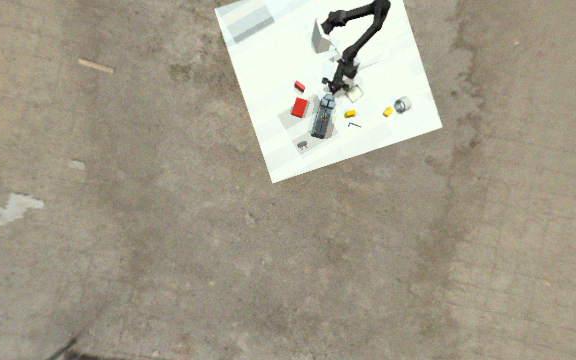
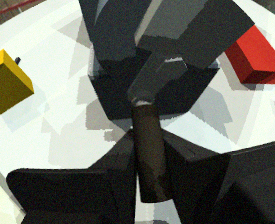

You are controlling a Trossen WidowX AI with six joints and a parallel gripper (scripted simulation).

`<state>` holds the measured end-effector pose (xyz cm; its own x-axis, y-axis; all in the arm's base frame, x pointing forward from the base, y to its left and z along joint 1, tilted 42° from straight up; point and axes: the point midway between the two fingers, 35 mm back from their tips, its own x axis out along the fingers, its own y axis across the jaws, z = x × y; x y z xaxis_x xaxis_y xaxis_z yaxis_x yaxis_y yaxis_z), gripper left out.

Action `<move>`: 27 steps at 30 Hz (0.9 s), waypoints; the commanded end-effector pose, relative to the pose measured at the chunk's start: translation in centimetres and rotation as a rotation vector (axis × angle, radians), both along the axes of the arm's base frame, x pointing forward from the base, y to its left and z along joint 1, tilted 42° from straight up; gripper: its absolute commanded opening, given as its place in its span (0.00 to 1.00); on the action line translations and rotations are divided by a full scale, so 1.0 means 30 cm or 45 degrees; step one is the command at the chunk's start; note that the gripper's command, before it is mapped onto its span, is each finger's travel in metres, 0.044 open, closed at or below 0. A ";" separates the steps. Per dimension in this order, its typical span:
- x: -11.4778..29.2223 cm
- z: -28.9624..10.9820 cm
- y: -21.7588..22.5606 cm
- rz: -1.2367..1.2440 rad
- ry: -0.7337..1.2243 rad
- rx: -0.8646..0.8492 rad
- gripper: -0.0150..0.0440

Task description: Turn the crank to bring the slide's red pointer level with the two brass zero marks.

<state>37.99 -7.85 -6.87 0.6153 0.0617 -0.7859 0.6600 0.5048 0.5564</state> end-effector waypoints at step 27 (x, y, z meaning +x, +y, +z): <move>0.024 0.052 0.002 0.007 -0.026 0.005 0.25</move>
